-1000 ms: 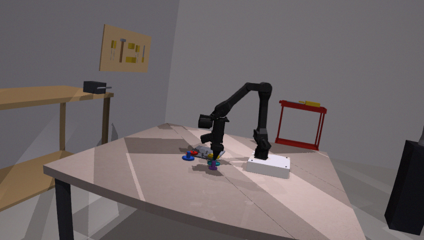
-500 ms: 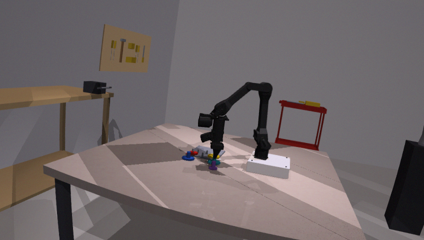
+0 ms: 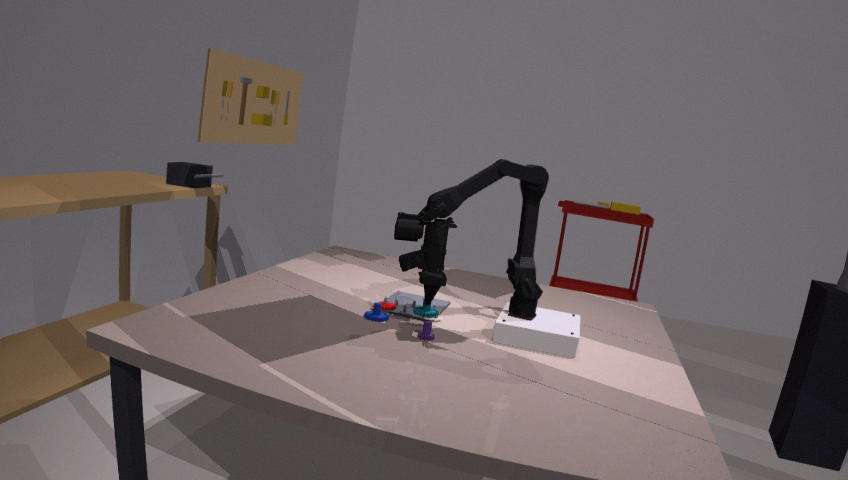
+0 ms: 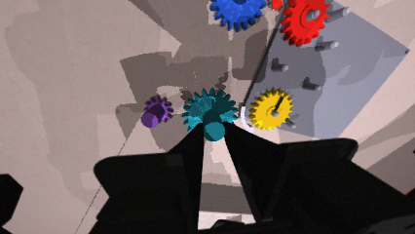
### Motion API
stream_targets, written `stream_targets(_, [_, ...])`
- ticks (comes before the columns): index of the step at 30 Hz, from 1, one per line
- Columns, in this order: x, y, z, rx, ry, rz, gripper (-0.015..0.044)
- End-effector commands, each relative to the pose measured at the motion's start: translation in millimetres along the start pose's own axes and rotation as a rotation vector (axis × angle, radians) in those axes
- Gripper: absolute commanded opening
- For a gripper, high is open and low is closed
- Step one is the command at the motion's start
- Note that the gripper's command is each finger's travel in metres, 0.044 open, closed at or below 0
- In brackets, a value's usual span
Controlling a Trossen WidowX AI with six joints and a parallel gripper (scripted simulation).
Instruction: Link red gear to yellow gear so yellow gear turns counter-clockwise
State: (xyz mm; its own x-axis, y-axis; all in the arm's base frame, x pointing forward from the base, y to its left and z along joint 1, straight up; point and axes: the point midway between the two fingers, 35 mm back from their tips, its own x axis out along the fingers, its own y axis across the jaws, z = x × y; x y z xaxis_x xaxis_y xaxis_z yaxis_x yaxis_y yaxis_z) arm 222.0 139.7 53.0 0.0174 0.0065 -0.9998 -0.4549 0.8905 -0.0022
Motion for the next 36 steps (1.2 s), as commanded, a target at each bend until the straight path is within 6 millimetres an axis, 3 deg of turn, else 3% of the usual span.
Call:
stream_targets(1, [-12, -1, 4, -0.002, -0.009, 0.000, 0.0000])
stream_targets(36, [-94, -7, 0, 0.010, -0.005, -0.002, 0.0000])
